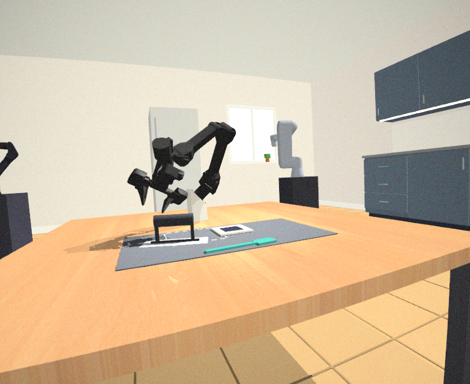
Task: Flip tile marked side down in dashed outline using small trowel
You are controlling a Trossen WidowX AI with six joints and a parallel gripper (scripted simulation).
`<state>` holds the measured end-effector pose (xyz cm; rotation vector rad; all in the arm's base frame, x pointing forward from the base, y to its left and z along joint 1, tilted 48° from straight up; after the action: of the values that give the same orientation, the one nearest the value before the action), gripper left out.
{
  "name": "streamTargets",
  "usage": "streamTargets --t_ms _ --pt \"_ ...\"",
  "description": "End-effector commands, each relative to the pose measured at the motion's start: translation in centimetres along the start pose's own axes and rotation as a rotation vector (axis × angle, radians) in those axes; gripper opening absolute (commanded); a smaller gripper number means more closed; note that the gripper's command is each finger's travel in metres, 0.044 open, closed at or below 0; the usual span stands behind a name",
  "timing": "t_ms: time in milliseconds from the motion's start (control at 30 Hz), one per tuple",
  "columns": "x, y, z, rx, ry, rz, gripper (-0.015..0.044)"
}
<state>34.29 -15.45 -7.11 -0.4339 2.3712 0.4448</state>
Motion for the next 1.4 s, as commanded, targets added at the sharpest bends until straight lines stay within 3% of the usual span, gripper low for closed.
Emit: streamTargets --t_ms 0,933,1367 --pt "0.4 1.0 -0.3 -0.003 -0.013 -0.058 0.03" --pt "2.4 6.1 -0.8 0.1 -0.141 -0.877 0.03" --pt "2.2 6.1 0.1 0.104 -0.143 -0.899 0.03"
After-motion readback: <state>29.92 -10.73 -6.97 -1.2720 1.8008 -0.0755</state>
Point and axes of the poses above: the point midway between the two fingers, 35 mm back from their tips, its own z axis out along the fingers, its own y axis across the jaws, x = y × z, the point moved 9 cm from there along -z, back along the fingers, and after that the axes turned 10 degrees about -z, right-handed, at the moved point
